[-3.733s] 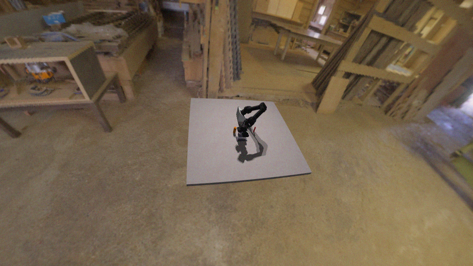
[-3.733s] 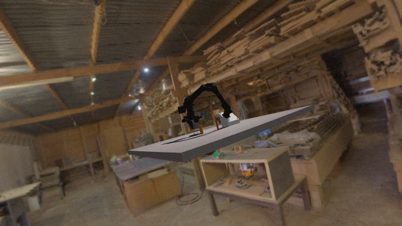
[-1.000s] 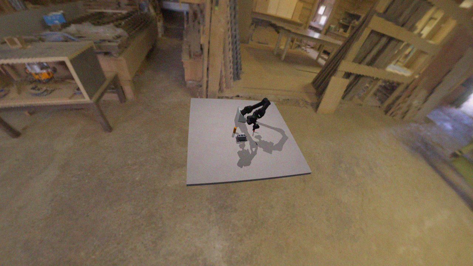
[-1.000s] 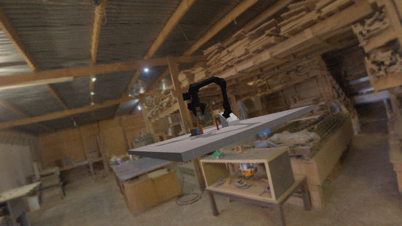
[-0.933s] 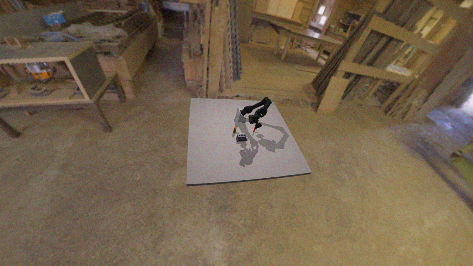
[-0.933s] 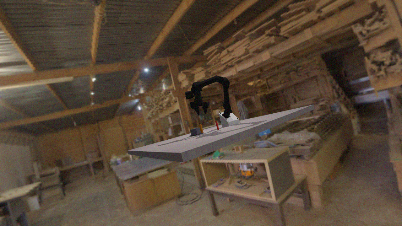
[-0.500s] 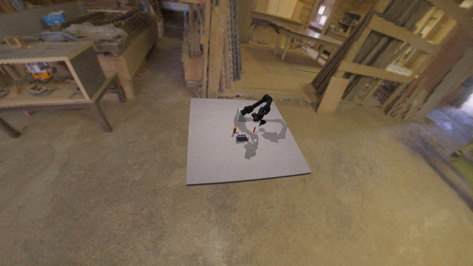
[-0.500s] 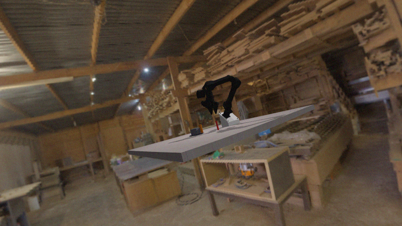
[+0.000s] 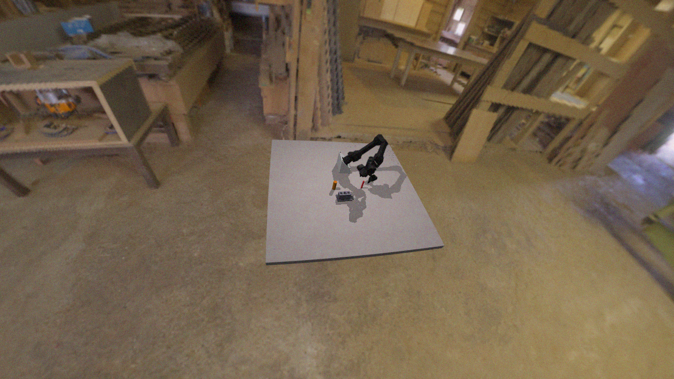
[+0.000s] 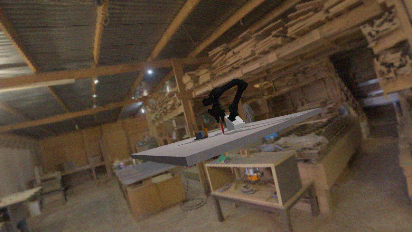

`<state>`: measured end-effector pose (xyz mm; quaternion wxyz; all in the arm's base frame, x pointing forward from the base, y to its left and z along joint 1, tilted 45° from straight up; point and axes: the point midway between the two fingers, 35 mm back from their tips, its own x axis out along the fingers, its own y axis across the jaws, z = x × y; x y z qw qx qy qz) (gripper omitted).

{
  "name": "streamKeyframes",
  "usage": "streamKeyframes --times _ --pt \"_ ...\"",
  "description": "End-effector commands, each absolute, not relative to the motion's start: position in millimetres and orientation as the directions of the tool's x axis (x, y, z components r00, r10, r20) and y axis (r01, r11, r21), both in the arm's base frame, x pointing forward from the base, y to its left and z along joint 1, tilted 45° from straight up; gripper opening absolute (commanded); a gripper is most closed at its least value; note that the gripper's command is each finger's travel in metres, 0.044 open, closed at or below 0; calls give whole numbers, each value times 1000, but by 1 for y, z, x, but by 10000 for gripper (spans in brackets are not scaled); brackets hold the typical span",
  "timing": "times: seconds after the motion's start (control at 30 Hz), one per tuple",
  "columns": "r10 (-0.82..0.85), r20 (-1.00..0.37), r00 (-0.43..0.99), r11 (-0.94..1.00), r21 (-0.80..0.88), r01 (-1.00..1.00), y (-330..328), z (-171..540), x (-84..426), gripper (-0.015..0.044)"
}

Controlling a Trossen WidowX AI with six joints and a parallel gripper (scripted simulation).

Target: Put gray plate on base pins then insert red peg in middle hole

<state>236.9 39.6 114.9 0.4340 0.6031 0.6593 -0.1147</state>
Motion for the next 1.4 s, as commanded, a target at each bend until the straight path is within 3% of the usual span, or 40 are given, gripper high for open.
streamKeyframes --times 0.0,1.07,1.37 --pt "700 -707 105 241 372 896 44 111 238 440" --pt "703 -704 105 240 374 896 78 78 242 440" --pt "703 -704 105 240 374 896 78 78 242 204"
